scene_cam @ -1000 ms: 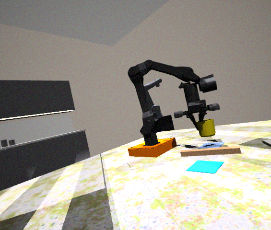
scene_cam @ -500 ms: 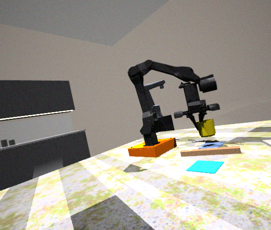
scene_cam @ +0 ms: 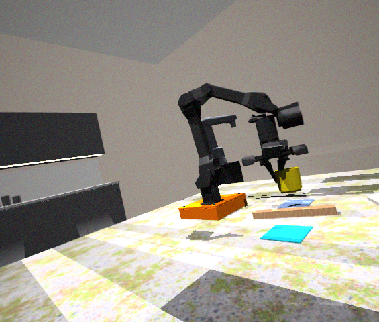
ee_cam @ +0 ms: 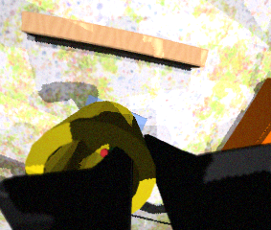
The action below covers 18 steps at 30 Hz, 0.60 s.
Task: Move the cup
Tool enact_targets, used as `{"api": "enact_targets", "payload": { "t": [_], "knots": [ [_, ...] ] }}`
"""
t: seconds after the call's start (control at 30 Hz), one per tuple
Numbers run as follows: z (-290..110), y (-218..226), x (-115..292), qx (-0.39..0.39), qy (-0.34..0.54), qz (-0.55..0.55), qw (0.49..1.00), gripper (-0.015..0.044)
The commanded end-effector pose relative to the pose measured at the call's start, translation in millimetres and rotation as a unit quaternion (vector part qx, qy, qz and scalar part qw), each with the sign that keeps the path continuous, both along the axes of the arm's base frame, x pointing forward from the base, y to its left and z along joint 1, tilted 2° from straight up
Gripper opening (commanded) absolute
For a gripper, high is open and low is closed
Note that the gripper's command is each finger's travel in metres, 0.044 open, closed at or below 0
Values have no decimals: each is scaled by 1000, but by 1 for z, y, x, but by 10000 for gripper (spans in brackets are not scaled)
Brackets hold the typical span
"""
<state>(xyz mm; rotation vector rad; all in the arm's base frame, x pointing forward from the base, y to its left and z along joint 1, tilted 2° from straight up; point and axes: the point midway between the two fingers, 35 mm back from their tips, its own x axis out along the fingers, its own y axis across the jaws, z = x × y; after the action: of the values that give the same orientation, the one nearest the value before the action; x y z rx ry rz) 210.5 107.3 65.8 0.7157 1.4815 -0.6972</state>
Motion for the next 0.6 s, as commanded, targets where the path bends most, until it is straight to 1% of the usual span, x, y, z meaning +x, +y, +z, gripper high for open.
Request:
{"api": "enact_targets", "payload": {
  "t": [0.0,0.57],
  "knots": [
    [0,-6,2,-1,1,3,1000,0],
    [-1,-33,15,-2,1,3,1000,0]
  ]
}}
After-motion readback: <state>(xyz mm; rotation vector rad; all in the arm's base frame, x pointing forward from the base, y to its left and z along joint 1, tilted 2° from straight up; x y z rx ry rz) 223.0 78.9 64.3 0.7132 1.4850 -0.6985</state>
